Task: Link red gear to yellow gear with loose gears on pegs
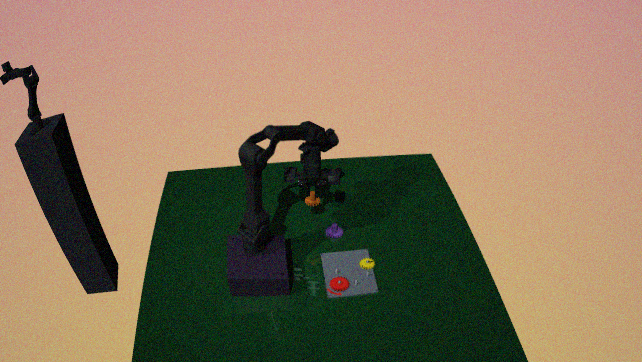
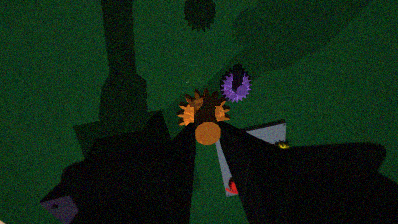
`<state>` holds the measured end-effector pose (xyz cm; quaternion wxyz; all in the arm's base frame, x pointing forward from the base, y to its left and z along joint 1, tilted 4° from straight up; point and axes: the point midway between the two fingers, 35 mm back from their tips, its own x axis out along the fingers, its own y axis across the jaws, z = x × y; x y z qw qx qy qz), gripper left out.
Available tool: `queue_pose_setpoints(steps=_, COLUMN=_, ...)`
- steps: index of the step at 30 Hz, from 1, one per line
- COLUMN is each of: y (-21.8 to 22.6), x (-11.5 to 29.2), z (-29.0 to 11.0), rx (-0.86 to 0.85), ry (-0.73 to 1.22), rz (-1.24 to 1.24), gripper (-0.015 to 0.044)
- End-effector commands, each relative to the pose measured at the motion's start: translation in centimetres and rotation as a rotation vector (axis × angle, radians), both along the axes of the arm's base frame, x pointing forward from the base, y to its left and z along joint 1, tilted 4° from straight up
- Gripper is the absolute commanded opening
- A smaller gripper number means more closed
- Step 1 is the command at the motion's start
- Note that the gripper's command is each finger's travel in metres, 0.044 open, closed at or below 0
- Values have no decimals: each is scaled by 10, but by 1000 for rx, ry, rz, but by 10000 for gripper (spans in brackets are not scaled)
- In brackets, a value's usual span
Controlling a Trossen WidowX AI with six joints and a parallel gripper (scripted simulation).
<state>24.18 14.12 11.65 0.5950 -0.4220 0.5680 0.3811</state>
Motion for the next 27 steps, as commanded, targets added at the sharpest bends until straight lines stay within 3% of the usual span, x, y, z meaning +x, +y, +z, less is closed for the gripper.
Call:
queue_pose_setpoints(steps=1, y=-5, x=4, z=0, rx=-3, ry=1, rz=-5, gripper=0)
queue_pose_setpoints(steps=27, y=-50, x=39, z=-11, rx=-7, ry=-5, rz=-27, gripper=0)
